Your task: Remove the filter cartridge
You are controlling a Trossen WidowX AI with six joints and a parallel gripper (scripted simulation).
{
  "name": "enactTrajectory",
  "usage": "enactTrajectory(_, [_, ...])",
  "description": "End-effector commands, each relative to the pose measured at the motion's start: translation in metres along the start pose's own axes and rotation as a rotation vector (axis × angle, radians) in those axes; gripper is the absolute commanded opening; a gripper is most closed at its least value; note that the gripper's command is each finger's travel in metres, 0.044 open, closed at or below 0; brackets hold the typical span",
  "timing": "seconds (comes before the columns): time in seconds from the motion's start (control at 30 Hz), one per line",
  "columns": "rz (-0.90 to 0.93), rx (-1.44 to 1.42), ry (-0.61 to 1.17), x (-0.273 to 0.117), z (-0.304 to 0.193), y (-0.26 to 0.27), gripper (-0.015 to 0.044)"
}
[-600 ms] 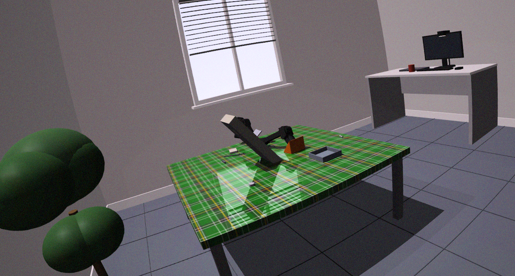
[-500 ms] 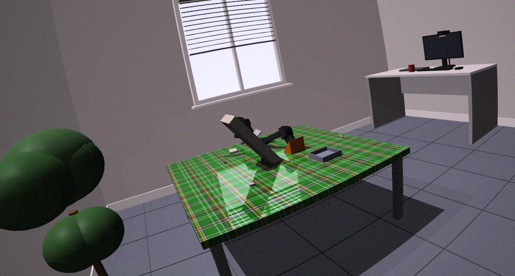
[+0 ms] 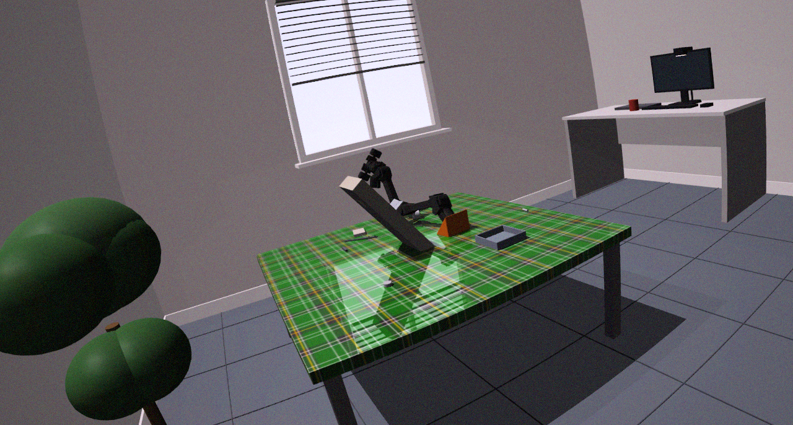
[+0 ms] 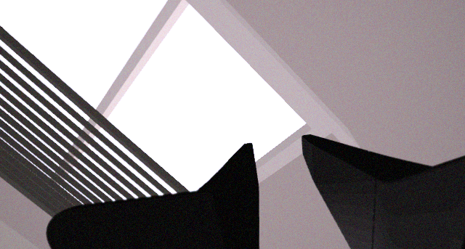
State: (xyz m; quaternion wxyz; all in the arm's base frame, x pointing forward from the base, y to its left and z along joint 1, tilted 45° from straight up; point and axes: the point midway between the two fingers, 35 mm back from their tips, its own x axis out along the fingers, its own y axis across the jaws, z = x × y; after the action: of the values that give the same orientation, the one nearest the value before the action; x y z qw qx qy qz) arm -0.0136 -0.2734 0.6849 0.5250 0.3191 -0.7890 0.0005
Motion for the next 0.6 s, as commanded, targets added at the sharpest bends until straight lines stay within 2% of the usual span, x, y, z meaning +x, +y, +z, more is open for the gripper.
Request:
enactTrajectory(0.0, [0.157,0.051,0.155,-0.012,-0.034,0.068,0.0102])
enactTrajectory(0.2, [0.354,0.066,0.364,-0.044,-0.078,0.151,0.0102])
enactTrajectory(0.37, [0.512,0.048,0.548,-0.087,-0.115,0.211,0.0102])
enactTrajectory(0.57, [0.624,-0.005,0.661,-0.122,-0.131,0.237,0.0102])
